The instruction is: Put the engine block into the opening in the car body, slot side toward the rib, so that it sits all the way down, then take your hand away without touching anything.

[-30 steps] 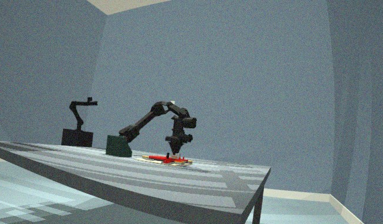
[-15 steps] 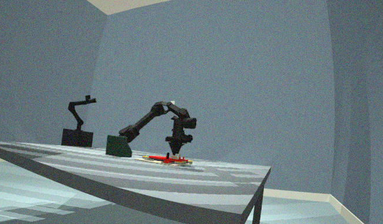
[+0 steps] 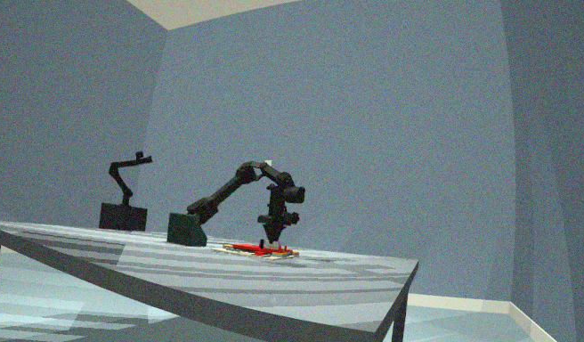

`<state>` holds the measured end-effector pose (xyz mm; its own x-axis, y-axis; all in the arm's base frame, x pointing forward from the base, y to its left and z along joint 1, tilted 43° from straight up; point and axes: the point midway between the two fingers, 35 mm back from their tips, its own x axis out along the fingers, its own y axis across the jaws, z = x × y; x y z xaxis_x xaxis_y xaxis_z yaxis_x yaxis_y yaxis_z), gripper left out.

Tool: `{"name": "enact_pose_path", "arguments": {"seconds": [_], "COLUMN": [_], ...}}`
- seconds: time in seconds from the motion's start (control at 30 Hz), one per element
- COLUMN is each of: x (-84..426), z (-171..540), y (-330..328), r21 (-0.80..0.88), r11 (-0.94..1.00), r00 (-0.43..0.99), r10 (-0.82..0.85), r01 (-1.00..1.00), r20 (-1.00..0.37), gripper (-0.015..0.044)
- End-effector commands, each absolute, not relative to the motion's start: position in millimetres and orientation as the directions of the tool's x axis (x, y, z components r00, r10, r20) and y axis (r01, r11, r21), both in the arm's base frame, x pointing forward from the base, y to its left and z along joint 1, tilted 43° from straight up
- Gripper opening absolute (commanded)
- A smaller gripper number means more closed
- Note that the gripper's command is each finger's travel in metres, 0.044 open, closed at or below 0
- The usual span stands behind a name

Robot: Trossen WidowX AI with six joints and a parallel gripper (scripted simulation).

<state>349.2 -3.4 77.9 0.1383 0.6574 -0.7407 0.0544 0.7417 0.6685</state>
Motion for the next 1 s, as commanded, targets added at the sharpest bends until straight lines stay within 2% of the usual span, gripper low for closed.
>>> {"name": "enact_pose_path", "arguments": {"seconds": [0.0,0.6,0.97], "x": [349.5,349.8,349.6], "z": [77.2,75.4,76.0], "y": [-2.4,-0.8,-1.7], "r21": [0.673,0.673,0.669], "r11": [0.738,0.737,0.742], "r00": [0.139,0.139,0.138], "r10": [0.661,0.661,0.658], "r01": [0.06,0.06,0.054], "r20": [-0.737,-0.737,-0.741], "gripper": [0.016,0.016,0.044]}}
